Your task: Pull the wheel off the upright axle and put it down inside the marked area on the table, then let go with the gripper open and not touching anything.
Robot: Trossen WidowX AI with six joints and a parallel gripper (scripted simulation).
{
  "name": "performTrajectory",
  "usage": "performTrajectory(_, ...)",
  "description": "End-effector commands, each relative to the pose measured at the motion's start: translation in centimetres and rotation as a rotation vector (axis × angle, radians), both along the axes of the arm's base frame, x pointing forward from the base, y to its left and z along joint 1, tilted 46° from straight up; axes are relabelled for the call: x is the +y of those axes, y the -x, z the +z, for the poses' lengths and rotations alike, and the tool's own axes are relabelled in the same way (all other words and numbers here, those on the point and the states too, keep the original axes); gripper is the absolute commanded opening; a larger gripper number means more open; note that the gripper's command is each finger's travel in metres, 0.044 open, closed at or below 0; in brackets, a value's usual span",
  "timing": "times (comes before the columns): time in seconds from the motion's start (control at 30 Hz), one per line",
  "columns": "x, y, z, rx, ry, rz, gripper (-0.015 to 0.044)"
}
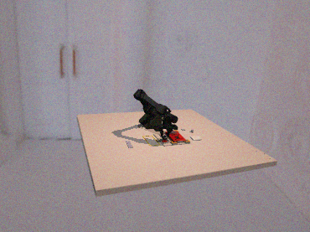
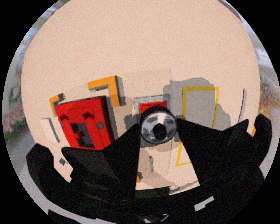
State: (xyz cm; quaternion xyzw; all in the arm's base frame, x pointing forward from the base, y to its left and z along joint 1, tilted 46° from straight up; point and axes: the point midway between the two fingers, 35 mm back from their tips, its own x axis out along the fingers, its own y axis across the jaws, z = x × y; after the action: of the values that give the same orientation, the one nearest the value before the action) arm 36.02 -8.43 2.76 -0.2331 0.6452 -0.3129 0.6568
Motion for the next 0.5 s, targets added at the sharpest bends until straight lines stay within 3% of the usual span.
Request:
performTrajectory(0.0, 0.4, -0.1, 0.3, -0.003, -0.001, 0.005, 0.0)
performTrajectory(0.47, 0.74, -0.12, 0.61, -0.002, 0.0, 0.006, 0.0)
